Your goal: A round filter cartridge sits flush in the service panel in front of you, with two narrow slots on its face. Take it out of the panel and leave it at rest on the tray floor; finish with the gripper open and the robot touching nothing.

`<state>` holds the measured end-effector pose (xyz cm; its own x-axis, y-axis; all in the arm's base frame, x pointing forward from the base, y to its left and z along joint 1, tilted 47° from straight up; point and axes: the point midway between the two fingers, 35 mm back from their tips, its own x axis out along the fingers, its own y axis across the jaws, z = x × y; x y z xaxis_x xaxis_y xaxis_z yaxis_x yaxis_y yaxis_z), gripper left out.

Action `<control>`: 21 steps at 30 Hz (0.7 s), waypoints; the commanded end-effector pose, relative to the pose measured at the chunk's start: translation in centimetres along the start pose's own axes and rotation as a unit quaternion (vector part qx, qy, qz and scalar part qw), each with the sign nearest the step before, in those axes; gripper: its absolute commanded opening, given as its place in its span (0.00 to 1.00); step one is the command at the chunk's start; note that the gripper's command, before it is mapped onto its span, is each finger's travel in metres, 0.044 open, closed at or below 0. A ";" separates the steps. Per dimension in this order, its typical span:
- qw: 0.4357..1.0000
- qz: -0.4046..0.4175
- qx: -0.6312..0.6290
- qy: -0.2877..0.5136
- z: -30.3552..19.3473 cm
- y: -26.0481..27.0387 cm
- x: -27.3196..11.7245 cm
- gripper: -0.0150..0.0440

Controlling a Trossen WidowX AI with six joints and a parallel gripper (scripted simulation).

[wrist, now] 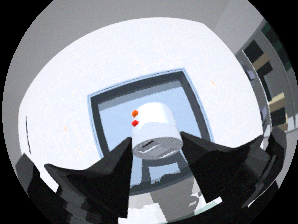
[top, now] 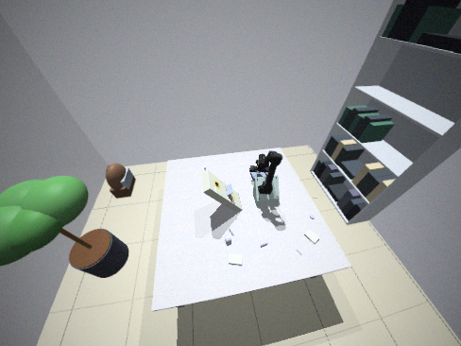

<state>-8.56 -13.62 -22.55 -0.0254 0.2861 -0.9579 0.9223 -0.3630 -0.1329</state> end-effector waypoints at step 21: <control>1.000 0.000 0.000 0.002 -0.1 0.0 0.0 1.00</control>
<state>-8.46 -13.34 -22.65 -0.0233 0.2903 -0.9567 0.9225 -0.3625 -0.1325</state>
